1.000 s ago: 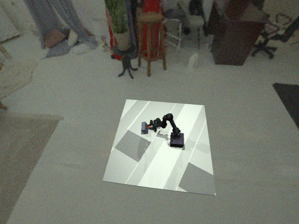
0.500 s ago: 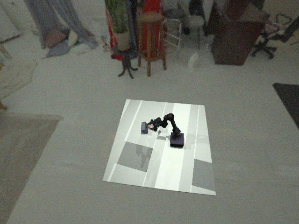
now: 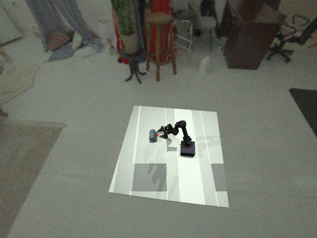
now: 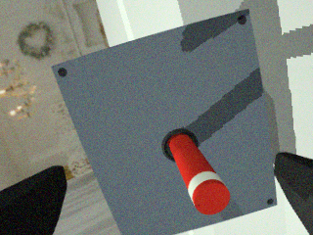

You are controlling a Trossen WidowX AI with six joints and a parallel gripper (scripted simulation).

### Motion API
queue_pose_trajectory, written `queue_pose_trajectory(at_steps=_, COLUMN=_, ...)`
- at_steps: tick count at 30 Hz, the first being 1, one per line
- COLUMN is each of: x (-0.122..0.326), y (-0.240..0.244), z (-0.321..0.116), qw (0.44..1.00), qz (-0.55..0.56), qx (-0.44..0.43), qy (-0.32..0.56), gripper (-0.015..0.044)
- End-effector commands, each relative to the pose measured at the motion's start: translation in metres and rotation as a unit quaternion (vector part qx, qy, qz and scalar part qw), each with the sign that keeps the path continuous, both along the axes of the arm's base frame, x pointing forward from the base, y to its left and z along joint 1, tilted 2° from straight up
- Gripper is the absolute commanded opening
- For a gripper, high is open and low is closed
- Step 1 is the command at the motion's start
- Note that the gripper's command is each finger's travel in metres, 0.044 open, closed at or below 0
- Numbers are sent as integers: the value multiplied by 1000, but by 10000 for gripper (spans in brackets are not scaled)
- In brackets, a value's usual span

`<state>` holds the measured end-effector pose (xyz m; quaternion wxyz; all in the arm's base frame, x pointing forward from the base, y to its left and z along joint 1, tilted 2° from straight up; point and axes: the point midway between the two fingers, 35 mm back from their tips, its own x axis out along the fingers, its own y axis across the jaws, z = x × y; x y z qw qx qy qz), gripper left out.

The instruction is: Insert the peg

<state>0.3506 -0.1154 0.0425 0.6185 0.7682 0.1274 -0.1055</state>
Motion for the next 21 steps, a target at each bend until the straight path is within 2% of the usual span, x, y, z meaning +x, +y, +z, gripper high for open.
queue_pose_trajectory(at_steps=1, x=-7, y=1, z=-1, qw=1000, qz=2, qx=1, qy=5, gripper=440)
queue_pose_trajectory(at_steps=21, x=-26, y=-4, z=9, qw=1000, qz=1, qx=1, qy=5, gripper=440)
